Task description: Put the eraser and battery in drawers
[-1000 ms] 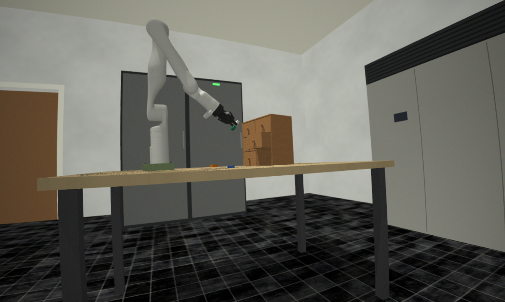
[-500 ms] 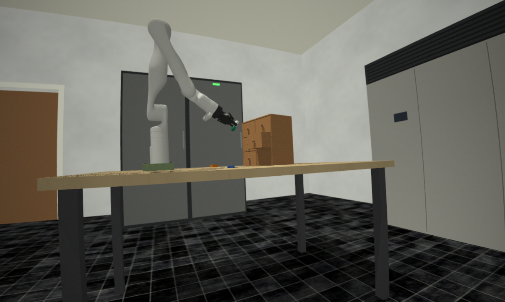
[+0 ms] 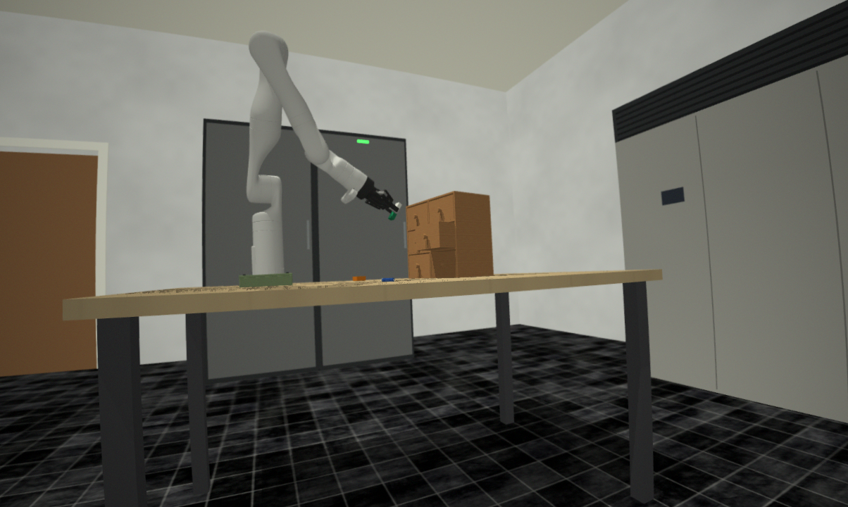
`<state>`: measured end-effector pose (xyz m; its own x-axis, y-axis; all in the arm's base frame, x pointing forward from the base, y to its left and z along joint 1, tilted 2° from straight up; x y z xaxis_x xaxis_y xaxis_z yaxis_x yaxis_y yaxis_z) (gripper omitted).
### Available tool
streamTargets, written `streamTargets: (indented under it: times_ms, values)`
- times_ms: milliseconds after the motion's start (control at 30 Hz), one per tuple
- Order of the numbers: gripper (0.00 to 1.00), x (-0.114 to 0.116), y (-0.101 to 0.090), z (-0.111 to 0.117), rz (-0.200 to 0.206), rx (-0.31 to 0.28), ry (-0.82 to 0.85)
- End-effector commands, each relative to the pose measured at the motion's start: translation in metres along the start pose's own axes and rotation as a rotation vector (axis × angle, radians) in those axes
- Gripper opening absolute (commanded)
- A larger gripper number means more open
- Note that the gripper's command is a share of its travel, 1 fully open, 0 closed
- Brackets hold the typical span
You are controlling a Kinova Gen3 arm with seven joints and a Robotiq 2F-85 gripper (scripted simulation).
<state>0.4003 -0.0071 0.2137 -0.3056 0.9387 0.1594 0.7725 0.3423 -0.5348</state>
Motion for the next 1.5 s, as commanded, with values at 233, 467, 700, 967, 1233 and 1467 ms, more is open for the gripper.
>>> streamTargets:
  times_ms: [233, 467, 700, 967, 1233, 1467]
  values:
    - [0.19, 0.002, 0.011, -0.007, -0.018, -0.008, -0.002]
    - [0.19, 0.003, 0.018, -0.010, -0.009, -0.021, -0.005]
    - [0.19, 0.004, 0.028, -0.016, -0.002, -0.026, -0.006]
    - [0.19, 0.007, 0.056, -0.032, -0.002, -0.026, -0.006]
    - [0.19, 0.009, 0.078, -0.046, -0.002, -0.026, -0.006]
    - [0.19, 0.011, 0.102, -0.060, -0.002, -0.026, -0.006]
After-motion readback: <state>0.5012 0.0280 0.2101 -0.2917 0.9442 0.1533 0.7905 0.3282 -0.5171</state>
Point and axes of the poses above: the point where the finger pads meet when closed, its own y axis out along the fingers, its own x axis across the jaws, z = x × y, the point moved 2 cm from there along -y, back along the fingers, and after that the axes turned 8 degrees about y, right-handed, at the moved point
